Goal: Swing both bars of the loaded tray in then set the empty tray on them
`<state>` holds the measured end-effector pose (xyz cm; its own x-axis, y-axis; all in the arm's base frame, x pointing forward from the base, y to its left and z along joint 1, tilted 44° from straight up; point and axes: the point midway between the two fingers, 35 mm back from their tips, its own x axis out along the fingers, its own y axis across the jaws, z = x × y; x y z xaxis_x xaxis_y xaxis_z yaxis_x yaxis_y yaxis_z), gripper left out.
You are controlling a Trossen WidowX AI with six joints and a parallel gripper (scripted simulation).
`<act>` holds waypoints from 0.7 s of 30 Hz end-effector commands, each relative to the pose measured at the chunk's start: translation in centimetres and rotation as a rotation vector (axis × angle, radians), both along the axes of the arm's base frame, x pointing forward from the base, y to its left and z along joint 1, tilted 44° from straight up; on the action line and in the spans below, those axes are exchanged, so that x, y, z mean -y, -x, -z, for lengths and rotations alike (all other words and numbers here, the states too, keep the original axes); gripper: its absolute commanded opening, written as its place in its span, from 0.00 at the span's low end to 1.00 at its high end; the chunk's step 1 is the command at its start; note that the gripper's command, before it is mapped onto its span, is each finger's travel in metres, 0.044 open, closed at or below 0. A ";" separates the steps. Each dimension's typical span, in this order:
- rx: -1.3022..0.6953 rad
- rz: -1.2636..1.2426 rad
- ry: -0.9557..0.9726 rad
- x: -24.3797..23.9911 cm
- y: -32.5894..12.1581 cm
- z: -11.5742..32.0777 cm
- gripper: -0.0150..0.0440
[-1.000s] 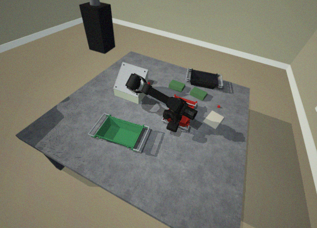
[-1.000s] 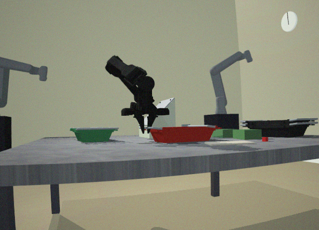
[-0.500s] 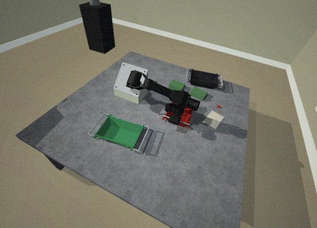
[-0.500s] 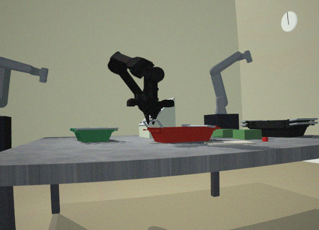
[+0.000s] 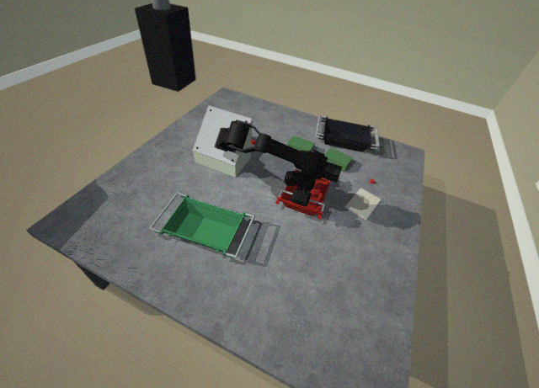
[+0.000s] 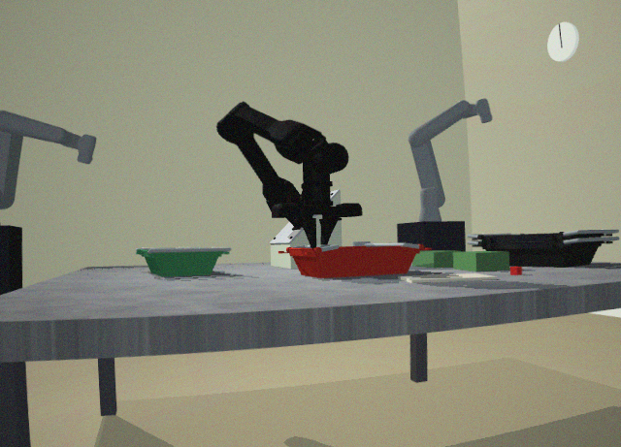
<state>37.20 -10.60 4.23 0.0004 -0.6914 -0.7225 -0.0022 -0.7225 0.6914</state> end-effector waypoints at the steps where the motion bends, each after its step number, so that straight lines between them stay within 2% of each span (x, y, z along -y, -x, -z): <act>1: 0.006 -0.015 0.000 -0.7 -0.1 -0.9 0.39; 7: 0.006 -0.061 -0.017 -2.6 0.0 -3.4 0.39; 21: -0.007 -0.057 -0.010 -2.2 0.0 -2.5 0.39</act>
